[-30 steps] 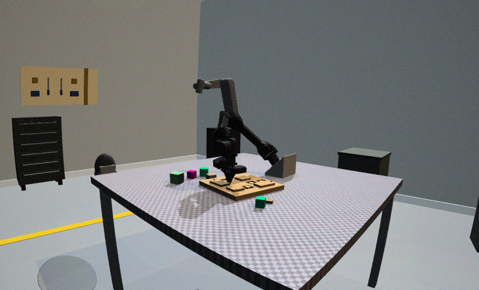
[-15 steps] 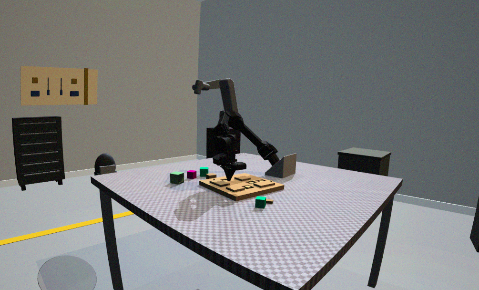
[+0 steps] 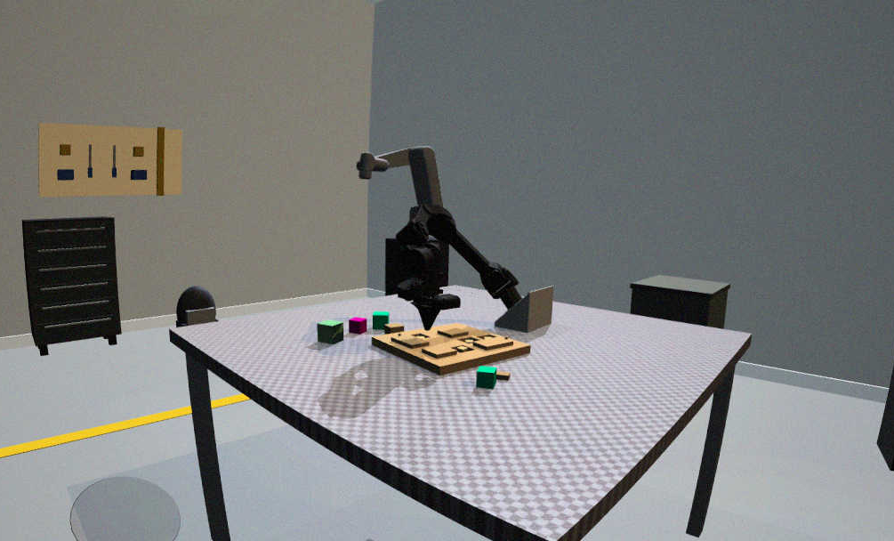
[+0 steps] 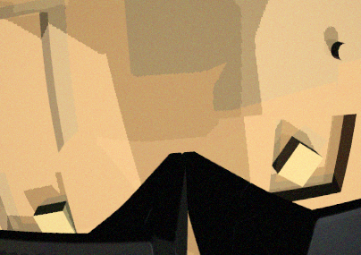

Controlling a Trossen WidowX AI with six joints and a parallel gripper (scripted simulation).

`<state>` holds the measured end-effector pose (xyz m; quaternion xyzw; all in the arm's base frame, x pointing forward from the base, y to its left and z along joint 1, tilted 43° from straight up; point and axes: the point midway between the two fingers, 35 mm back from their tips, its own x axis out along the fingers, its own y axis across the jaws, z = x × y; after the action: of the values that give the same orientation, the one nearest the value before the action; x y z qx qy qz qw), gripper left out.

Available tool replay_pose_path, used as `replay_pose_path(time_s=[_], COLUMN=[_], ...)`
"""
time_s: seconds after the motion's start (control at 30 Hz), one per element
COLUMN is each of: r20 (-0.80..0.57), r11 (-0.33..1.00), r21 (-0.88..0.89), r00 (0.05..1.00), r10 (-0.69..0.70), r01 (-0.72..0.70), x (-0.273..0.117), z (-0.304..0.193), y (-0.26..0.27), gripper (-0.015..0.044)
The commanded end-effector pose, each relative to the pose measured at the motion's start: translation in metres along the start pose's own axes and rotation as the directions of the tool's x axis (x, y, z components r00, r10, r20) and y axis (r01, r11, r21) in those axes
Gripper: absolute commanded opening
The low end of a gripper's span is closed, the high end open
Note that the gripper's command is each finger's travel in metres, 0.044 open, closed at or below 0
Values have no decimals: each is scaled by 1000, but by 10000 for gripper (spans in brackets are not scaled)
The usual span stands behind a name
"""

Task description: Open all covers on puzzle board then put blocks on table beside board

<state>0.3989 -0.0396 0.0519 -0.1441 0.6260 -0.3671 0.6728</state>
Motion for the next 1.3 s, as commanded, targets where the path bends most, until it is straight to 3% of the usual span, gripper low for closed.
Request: replay_pose_path(time_s=[0.0,0.27,0.63,1.27], r20=[6,0,-1,-3], r11=[1000,1000,938,606], r21=[10,-21,-347,-795], r00=[1000,1000,1000,1000], r10=[10,1,18,14], r01=[-10,-1,-17,-11], x=[-9,-10,-22,-24], z=[2,-4,-61,-168], y=[1,2,27,42], gripper=[0,0,0,0])
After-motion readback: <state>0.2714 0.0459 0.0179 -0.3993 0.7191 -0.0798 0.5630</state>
